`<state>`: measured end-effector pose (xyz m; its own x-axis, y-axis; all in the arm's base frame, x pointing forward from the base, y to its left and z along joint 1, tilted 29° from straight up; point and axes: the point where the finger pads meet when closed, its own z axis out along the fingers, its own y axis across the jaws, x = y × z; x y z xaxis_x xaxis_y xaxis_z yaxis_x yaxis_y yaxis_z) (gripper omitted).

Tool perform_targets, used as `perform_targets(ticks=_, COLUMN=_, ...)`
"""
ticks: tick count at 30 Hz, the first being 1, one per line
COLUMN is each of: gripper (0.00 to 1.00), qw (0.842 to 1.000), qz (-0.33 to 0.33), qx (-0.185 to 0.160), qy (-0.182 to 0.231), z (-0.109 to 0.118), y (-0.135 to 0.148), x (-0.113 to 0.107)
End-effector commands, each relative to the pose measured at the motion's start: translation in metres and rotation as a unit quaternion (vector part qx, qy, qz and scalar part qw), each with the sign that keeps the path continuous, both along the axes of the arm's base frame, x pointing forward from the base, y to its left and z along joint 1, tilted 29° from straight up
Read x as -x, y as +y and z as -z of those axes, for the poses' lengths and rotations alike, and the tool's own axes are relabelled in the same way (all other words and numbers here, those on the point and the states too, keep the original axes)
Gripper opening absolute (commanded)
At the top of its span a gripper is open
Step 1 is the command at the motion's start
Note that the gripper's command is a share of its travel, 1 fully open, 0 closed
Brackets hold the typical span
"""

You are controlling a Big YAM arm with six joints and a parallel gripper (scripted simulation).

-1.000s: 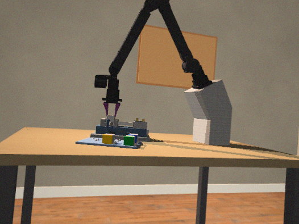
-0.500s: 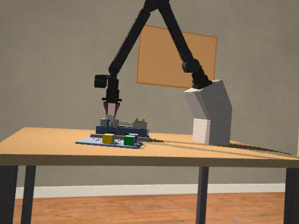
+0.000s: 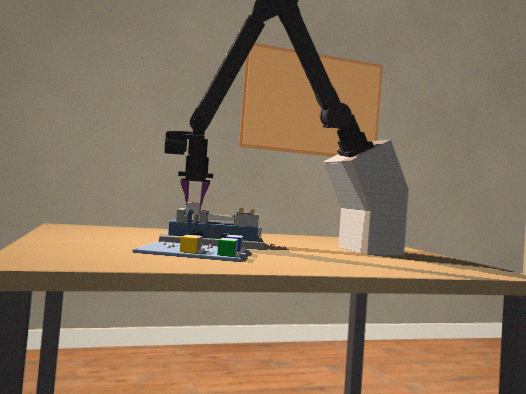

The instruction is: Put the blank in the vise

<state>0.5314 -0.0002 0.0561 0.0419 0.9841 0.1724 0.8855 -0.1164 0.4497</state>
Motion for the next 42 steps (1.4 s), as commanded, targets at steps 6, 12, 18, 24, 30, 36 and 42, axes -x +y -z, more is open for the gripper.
perform_targets(ticks=6, gripper=0.00, qw=1.000, qz=0.000, qx=-0.003, qy=-0.007, z=-0.0093, y=0.0087, x=-0.0172)
perform_targets(ticks=12, gripper=0.00, qw=1.000, qz=0.000, qx=-0.003, qy=-0.007, z=-0.0103, y=0.0097, x=-0.0180)
perform_targets(ticks=18, gripper=0.00, qw=1.000, qz=0.000, qx=-0.003, qy=-0.008, z=-0.0110, y=0.0101, x=-0.0189)
perform_targets(ticks=24, gripper=0.00, qw=1.000, qz=0.000, qx=-0.003, qy=-0.008, z=-0.0111, y=0.0102, x=-0.0191)
perform_targets(ticks=30, gripper=0.00, qw=1.000, qz=0.000, qx=-0.003, qy=-0.008, z=-0.0111, y=0.0102, x=-0.0191)
perform_targets(ticks=36, gripper=0.00, qw=1.000, qz=0.000, qx=-0.003, qy=-0.008, z=-0.0111, y=0.0102, x=-0.0191)
perform_targets(ticks=42, gripper=0.00, qw=1.000, qz=0.000, qx=-0.003, qy=-0.008, z=-0.0111, y=0.0102, x=-0.0191)
